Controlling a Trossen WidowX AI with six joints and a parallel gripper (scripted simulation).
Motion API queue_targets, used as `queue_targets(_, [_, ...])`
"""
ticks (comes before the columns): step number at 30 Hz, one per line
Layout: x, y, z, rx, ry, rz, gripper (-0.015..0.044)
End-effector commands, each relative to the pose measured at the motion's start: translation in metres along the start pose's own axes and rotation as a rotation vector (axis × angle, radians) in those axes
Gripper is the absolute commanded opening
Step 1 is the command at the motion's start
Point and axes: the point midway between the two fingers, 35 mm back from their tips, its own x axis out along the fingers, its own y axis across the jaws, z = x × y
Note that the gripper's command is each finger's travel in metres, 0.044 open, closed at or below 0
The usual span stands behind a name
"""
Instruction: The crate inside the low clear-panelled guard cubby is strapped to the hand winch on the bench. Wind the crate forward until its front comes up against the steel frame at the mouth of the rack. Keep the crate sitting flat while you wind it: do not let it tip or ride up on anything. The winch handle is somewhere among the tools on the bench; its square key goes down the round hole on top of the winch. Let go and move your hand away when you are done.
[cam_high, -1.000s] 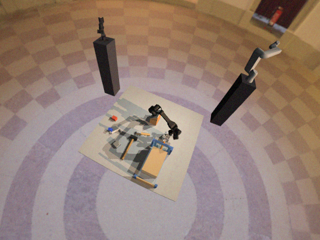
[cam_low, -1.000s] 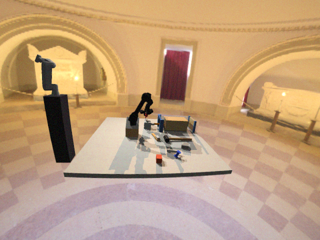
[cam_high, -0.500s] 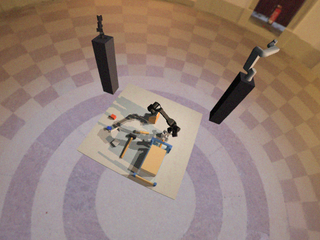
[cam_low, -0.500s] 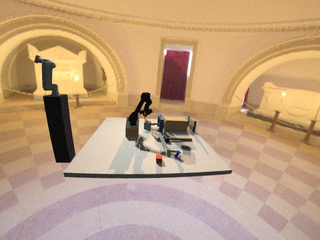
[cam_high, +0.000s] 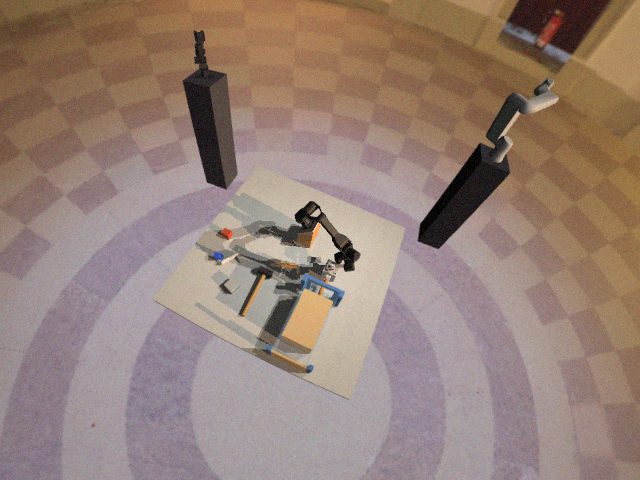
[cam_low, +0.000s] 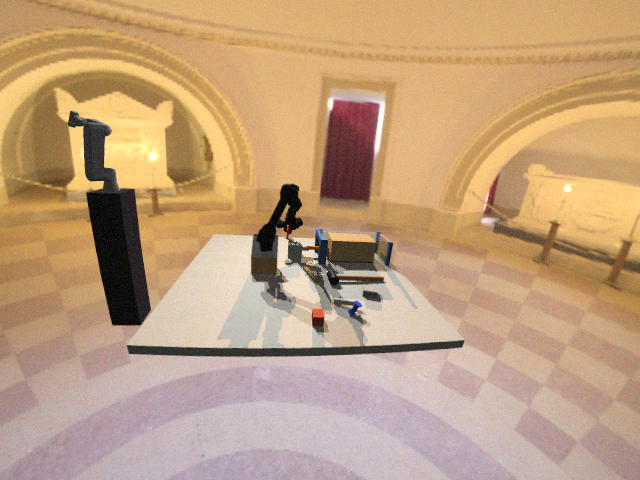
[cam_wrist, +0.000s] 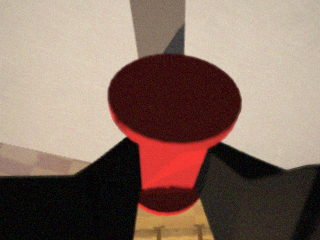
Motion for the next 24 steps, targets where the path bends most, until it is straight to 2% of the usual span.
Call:
queue_targets(1, [0.0,-0.027,0.009,-0.014,-0.029,-0.059,0.0])
queue_targets(24, [-0.006,-0.048,0.02,-0.014,-0.03,-0.061,0.0])
